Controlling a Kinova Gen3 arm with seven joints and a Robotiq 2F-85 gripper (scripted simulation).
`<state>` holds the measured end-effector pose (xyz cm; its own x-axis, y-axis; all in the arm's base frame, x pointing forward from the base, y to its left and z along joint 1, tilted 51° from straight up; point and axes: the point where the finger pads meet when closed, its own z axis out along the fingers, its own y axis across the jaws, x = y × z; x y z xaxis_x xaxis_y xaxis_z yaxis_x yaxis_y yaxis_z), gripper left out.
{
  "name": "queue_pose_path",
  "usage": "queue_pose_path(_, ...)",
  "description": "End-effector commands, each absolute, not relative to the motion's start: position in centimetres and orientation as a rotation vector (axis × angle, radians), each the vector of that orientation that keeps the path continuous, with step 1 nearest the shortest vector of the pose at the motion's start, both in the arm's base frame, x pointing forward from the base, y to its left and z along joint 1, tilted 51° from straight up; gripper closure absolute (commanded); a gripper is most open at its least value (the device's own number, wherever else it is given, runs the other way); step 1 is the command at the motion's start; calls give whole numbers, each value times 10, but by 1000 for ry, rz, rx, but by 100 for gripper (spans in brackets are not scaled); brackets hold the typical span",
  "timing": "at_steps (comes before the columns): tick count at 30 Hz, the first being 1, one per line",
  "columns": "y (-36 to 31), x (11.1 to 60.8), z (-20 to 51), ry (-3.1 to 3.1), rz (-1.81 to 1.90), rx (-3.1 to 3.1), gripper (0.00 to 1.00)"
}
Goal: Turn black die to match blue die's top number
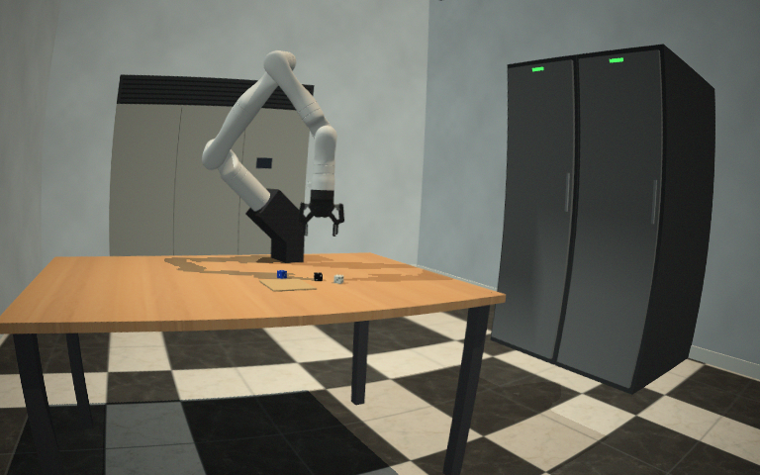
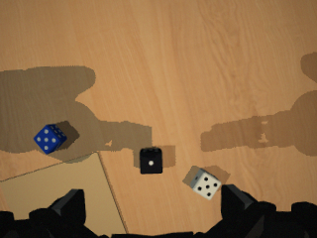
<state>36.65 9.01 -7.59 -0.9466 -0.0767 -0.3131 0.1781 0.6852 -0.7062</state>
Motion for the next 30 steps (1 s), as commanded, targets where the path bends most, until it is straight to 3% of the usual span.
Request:
queue_pose_path(1,77,370,-85,2580,-1137,81,0)
queue_pose_path(6,55,375,-103,2584,-1137,81,0)
queue_pose_path(7,55,375,-103,2584,-1137,81,59)
queue_pose_path(30,55,375,-103,2584,-1137,81,59)
